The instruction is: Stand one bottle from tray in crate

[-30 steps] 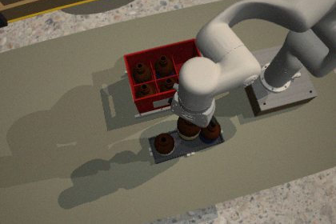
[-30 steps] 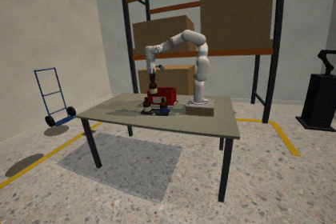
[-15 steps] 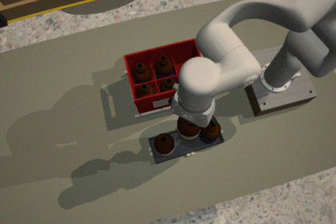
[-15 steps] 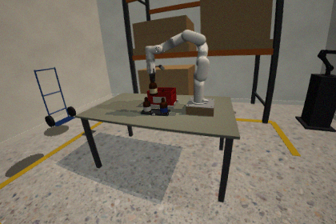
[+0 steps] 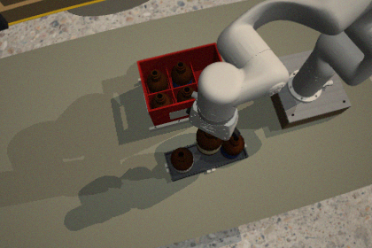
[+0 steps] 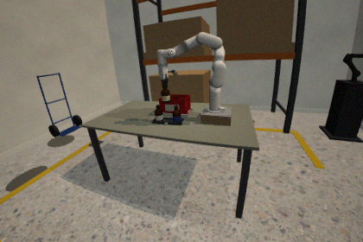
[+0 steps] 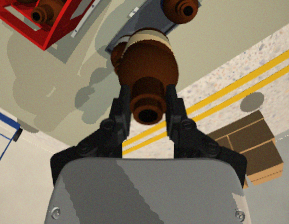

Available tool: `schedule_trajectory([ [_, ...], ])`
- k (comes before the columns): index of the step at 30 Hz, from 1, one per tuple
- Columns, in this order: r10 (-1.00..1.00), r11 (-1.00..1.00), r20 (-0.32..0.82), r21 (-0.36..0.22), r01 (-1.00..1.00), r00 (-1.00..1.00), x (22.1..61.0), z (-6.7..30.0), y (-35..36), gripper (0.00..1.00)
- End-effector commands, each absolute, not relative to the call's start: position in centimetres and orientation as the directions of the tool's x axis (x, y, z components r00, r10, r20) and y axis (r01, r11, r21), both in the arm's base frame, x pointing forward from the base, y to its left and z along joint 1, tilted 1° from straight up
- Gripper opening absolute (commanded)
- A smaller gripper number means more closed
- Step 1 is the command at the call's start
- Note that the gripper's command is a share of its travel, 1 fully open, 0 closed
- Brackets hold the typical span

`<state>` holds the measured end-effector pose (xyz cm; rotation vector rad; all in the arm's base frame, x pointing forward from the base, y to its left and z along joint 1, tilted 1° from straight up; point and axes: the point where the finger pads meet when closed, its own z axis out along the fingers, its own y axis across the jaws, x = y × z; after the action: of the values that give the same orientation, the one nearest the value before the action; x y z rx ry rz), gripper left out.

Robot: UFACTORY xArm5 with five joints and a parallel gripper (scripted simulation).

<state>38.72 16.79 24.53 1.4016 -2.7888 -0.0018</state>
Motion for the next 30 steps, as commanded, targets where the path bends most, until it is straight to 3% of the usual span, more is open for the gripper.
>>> schedule_trajectory([
  [1,-0.802,0.597,0.014,0.008,-0.802,-0.597,38.8,24.7,16.8,0.00],
  [30,-0.802,0.597,0.014,0.009,-0.802,-0.597,38.5,24.7,14.5,0.00],
])
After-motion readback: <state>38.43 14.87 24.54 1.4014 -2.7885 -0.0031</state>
